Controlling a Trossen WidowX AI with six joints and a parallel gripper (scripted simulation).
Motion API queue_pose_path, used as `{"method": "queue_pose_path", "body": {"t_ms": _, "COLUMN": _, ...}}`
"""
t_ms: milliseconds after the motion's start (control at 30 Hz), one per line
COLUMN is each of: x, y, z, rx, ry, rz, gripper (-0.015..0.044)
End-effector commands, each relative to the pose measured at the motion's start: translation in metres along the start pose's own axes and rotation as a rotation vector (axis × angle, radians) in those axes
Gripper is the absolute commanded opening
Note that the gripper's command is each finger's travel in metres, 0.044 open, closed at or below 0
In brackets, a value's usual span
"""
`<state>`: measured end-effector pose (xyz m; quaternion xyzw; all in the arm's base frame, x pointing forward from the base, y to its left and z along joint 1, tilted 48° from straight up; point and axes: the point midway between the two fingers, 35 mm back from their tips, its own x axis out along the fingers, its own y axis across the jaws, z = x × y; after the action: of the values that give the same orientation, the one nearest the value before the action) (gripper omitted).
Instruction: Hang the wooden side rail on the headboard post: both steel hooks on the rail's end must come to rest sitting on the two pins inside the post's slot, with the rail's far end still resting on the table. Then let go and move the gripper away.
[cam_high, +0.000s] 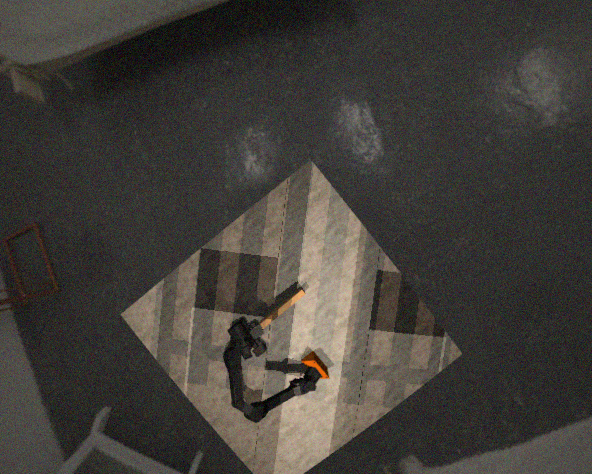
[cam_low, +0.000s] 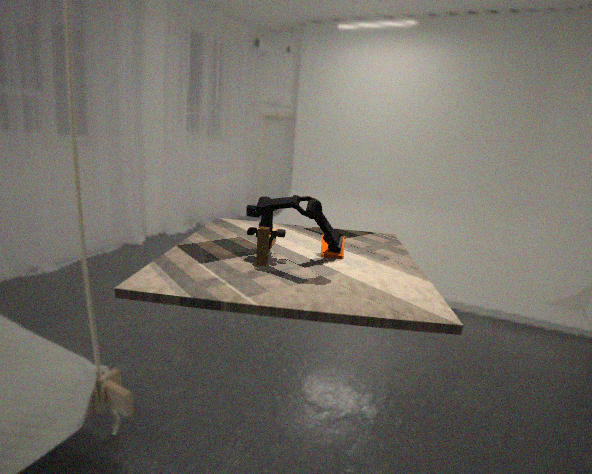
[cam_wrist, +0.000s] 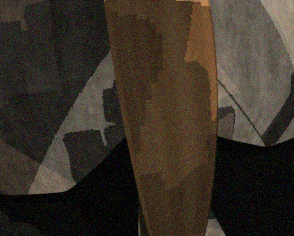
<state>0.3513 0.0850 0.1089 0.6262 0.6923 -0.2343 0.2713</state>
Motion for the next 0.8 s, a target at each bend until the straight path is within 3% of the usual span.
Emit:
{"method": "queue_pose_path", "body": {"t_ms": 0, "x": -0.0052, "y": 0.0011, "z": -0.0036, "rx": -0.004, "ry": 0.0, "rz": 0.018, "gripper": 0.0}}
{"method": "queue_pose_path", "body": {"t_ms": 767, "x": -0.0014, "y": 0.0012, "z": -0.0037, "rx": -0.004, "ry": 0.0, "rz": 0.018, "gripper": 0.0}}
